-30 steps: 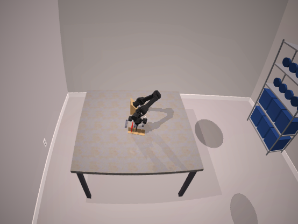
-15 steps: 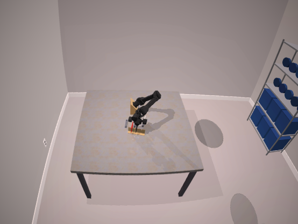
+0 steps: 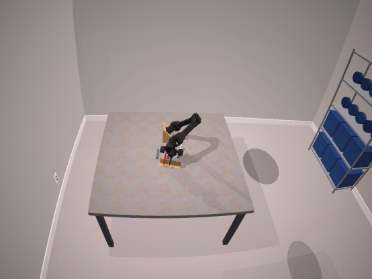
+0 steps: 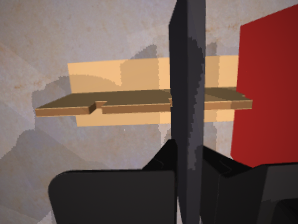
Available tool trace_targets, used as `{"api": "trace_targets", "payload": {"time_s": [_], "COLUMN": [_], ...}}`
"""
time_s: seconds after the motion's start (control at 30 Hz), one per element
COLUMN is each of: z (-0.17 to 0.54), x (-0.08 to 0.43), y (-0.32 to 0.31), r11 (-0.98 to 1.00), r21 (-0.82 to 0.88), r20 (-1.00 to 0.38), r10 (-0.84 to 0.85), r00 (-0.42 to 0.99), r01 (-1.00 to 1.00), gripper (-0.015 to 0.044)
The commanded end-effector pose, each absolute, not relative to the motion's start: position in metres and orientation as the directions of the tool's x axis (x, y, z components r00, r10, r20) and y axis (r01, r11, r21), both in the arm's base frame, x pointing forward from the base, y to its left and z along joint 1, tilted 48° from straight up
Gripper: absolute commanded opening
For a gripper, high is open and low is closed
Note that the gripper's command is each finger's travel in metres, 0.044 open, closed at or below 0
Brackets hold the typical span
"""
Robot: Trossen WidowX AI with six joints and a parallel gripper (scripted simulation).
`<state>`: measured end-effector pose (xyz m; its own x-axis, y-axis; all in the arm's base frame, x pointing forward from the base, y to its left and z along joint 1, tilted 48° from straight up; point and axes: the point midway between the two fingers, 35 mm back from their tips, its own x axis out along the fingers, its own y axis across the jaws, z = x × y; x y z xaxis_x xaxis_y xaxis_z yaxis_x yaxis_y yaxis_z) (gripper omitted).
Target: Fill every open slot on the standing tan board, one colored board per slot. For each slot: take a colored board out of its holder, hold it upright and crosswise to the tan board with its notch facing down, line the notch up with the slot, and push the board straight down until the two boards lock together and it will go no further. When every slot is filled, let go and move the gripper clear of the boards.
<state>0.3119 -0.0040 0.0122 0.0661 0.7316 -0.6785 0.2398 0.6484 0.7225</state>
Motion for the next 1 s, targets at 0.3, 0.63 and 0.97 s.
{"api": "trace_targets", "payload": {"time_s": [0.3,0.63,0.97], "z": [0.0086,0.0086,0.0086], "x": [0.3119,0.3119,0.3119], "y": [0.0002,0.0002,0.0002], "r11": [0.648,0.648,0.648], "r21": [0.723,0.723,0.723], "r20": [-0.678,-0.678,-0.678], "r10": [0.732,0.732,0.732], "r00": [0.065,0.065,0.065], "r01": [0.240,0.240,0.240], "gripper": [0.0000,0.0105,0.0168]}}
